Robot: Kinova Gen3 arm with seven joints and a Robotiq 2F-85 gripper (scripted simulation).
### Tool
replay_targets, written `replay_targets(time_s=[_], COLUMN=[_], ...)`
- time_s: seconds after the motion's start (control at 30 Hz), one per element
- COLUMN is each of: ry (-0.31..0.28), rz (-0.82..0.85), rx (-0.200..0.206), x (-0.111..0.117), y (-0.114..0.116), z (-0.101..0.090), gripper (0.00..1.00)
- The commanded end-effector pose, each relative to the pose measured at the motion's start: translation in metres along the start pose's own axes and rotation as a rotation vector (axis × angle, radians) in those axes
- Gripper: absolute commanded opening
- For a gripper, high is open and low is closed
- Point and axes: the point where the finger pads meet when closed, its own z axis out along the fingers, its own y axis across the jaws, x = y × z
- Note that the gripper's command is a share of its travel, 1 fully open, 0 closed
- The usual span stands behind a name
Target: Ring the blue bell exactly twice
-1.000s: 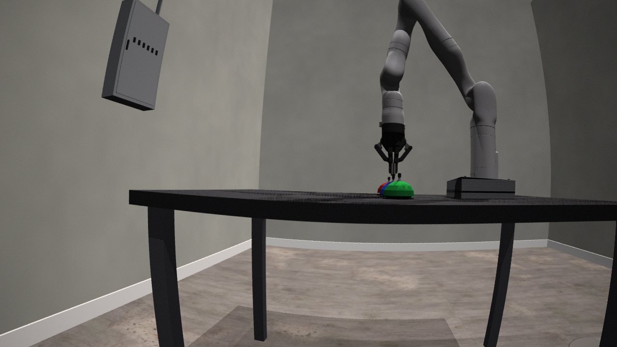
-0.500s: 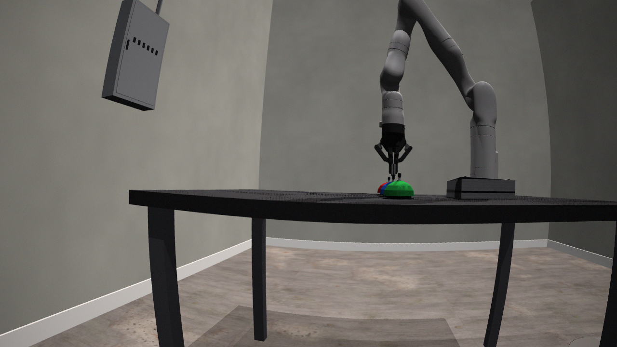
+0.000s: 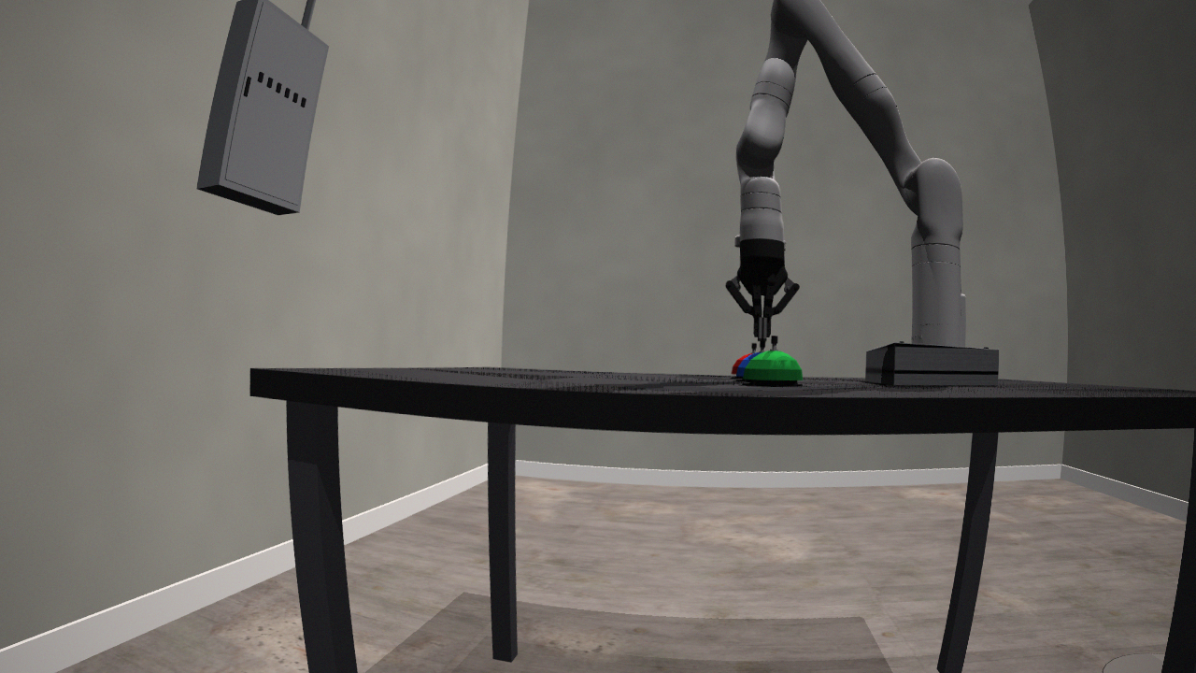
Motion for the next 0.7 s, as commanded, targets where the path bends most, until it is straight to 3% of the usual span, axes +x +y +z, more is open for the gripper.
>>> replay_targets(time_s=[0.0, 0.67], ry=[0.0, 0.0], rz=[0.0, 0.0], rx=[-0.002, -0.002], x=[0.0, 0.0], y=[0.0007, 0.0007], z=[0.0001, 0.004], gripper=[0.0, 0.0])
